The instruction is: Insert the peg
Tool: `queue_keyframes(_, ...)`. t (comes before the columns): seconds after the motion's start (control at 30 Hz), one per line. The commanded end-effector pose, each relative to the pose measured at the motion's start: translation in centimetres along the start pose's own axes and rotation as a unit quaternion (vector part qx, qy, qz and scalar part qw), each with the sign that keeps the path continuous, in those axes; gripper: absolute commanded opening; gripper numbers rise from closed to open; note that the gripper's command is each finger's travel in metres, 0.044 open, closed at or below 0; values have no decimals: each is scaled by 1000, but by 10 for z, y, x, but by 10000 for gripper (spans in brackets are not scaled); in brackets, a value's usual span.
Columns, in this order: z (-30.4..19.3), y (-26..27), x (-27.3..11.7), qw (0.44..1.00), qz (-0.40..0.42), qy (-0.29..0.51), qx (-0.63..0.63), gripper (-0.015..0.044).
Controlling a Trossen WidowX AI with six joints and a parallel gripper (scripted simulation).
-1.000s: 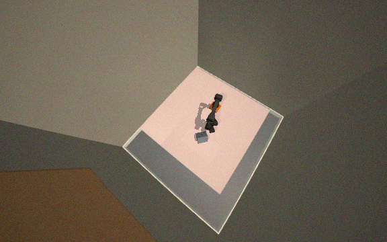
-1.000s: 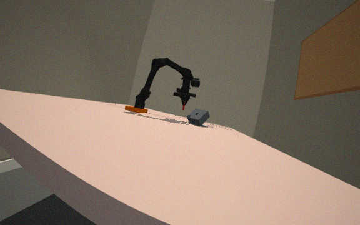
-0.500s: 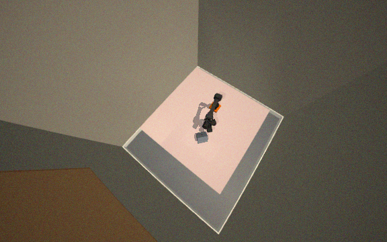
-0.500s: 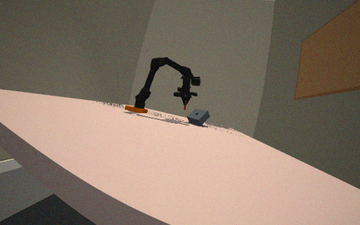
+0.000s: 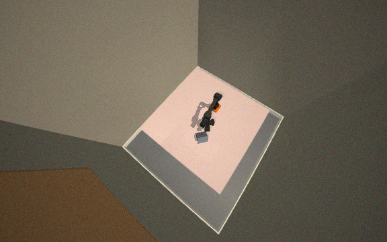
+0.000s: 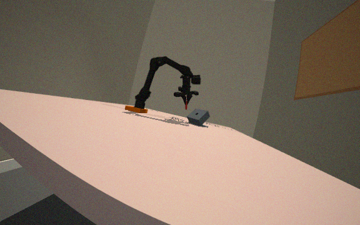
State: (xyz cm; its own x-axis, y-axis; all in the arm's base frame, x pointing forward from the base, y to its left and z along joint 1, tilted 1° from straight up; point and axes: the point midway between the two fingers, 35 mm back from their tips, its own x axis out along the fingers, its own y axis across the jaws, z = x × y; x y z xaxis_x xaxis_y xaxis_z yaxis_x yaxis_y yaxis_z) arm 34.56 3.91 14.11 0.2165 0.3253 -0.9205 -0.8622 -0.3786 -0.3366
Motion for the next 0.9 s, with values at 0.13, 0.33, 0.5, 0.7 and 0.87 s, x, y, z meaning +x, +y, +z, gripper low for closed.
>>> queue_keyframes(0.13,-8,2,-3,999,-19,-8,31,0)
queue_keyframes(0.33,-15,2,-6,998,-34,-11,51,0)
queue_keyframes(0.5,-20,3,-9,997,-47,-14,67,0)
queue_keyframes(0.7,-27,3,-13,994,-62,-18,86,0)
queue_keyframes(0.87,-32,4,-16,992,-75,-21,101,0)
